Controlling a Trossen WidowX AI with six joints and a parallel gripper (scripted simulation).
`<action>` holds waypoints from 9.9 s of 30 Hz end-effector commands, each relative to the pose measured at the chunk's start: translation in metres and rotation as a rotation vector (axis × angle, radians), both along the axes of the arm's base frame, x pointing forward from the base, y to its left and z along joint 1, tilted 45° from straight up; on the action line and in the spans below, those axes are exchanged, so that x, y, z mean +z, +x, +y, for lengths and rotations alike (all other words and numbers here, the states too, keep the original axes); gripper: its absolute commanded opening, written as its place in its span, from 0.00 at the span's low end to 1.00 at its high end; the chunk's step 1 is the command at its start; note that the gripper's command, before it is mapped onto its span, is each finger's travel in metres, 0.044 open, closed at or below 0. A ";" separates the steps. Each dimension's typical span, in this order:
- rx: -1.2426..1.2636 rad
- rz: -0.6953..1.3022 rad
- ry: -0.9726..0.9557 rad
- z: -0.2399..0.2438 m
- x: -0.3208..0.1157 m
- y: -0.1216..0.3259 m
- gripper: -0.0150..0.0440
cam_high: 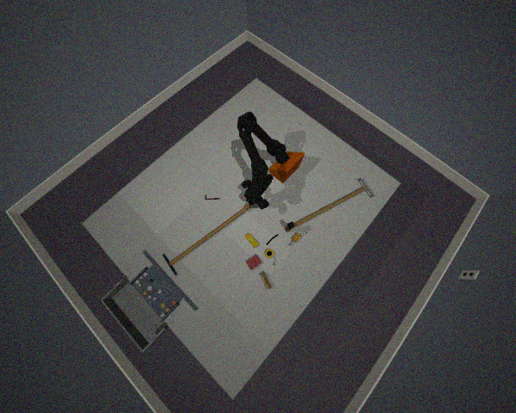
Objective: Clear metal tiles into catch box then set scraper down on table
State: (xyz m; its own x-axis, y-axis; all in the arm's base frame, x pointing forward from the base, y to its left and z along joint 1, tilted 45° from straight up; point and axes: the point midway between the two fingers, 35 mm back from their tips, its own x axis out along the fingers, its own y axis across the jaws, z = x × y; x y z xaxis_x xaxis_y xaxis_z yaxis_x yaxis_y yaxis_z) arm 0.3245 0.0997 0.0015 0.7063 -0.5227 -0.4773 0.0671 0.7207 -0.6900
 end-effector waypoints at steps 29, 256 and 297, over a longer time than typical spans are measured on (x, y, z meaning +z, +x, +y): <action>0.050 0.043 -0.004 0.028 -0.021 0.001 0.25; 0.099 0.117 -0.022 -0.048 0.070 0.093 0.25; 0.099 0.113 -0.022 -0.040 0.079 0.155 0.25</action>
State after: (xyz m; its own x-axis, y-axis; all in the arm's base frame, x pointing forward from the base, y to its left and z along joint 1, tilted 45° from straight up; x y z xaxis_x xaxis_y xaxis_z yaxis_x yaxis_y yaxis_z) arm 0.4723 0.0552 0.0758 0.6863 -0.4755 -0.5503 -0.0811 0.7019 -0.7076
